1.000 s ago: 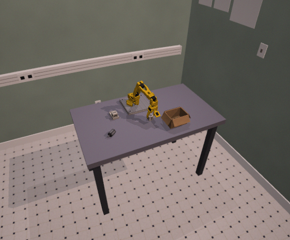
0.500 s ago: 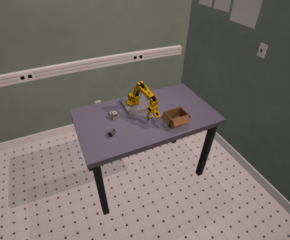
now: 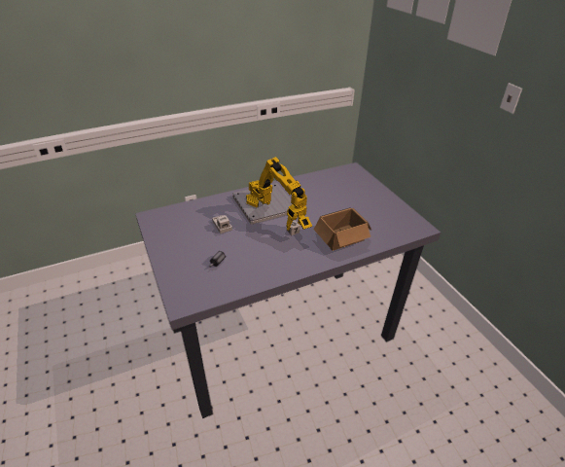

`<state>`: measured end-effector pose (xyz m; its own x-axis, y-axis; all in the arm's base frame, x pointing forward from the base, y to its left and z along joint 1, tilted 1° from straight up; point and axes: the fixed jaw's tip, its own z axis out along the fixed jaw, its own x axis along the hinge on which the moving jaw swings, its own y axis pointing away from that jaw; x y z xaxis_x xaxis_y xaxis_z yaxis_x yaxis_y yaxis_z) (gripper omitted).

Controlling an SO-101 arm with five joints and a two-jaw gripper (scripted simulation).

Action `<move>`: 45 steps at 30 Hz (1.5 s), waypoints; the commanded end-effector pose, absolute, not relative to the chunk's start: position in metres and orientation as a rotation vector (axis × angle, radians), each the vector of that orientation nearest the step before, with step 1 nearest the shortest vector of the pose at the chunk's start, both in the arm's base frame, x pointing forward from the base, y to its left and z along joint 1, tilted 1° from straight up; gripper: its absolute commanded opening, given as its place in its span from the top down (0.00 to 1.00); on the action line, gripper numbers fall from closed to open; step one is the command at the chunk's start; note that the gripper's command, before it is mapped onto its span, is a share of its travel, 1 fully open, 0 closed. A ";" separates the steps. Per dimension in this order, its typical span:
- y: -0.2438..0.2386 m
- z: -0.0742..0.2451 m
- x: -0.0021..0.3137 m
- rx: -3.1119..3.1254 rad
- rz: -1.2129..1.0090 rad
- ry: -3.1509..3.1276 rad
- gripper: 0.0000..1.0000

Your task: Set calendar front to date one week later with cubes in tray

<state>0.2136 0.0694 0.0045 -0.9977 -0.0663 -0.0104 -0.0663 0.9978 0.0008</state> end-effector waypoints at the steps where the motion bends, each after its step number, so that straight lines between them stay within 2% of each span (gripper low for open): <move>1: 0.067 0.000 0.210 -0.113 -0.004 3.151 0.73; 12: 0.067 0.000 0.210 -0.113 -0.004 3.151 0.76; 31: 0.067 0.000 0.210 -0.113 -0.004 3.151 0.98; 45: 0.067 0.003 0.210 -0.113 -0.004 3.151 1.00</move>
